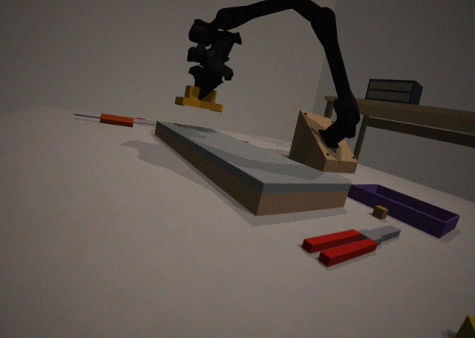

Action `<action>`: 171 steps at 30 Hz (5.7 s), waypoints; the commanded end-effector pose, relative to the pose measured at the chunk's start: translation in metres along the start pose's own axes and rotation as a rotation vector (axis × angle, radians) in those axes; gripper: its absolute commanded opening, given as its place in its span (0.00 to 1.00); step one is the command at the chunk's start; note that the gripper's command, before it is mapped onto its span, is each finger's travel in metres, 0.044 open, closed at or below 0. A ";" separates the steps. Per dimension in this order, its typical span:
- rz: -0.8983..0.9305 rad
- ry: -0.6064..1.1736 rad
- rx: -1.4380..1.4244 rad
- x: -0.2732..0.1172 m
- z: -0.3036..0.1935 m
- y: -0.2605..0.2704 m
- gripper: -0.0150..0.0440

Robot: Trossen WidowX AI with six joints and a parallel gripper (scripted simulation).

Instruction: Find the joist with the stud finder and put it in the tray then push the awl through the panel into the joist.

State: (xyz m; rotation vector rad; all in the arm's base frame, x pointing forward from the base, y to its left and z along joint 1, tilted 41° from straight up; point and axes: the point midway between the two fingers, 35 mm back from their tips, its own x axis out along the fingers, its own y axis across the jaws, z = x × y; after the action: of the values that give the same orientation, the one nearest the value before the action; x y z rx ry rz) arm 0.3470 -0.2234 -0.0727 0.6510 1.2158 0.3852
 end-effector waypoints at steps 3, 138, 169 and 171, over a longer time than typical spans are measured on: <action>-0.007 -0.006 -0.007 -0.036 0.007 -0.001 0.25; 0.441 -0.012 -1.513 -0.011 -0.210 0.507 0.25; 0.449 -0.021 -1.506 0.029 -0.226 0.509 0.25; 0.449 -0.021 -1.506 0.031 -0.227 0.509 0.25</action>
State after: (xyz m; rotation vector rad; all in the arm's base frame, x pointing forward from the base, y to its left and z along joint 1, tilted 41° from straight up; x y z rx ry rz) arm 0.1755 0.2362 0.1912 -0.4174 0.4593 1.4537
